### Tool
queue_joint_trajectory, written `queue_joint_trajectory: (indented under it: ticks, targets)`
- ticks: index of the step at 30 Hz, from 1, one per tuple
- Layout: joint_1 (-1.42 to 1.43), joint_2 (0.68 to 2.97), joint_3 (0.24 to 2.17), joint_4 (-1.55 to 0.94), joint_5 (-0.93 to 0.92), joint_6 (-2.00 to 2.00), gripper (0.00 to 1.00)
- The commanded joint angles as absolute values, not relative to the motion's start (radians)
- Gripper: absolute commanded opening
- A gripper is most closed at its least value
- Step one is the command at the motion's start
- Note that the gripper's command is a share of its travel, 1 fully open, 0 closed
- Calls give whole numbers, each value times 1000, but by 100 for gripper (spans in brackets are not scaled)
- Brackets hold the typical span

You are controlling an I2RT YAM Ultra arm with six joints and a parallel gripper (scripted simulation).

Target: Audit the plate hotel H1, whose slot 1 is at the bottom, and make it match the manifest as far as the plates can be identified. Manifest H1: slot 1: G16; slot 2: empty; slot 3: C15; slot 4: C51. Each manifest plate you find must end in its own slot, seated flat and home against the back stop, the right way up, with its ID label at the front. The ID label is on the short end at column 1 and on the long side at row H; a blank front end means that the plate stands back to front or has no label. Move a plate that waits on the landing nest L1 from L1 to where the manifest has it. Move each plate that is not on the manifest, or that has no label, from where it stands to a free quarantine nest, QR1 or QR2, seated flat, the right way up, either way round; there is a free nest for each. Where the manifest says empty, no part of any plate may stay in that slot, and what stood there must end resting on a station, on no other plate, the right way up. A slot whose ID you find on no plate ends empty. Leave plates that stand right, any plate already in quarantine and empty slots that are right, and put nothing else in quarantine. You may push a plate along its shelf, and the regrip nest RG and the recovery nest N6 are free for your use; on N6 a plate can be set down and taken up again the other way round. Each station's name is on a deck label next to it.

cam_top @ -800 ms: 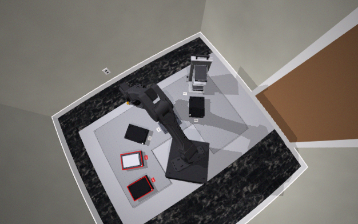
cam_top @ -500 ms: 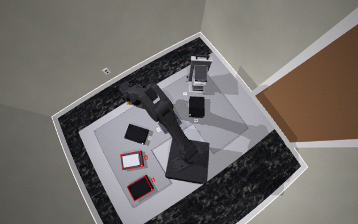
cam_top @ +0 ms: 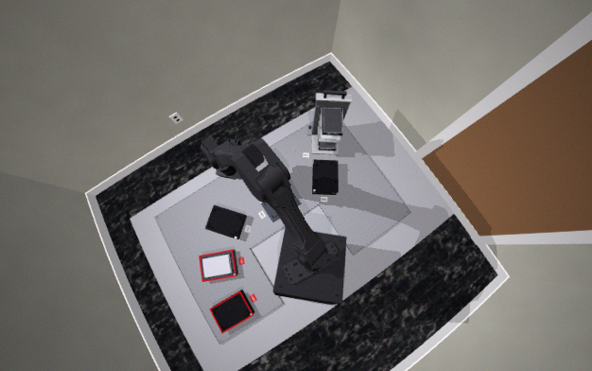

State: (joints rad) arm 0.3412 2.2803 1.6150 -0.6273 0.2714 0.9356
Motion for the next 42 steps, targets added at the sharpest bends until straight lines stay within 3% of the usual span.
queue_joint_trajectory:
  ticks: [1, 42]
  targets:
    - [340, 2226, 1582, -622, 271, 863, 0]
    - [259, 1862, 1099, -580, 229, 288, 0]
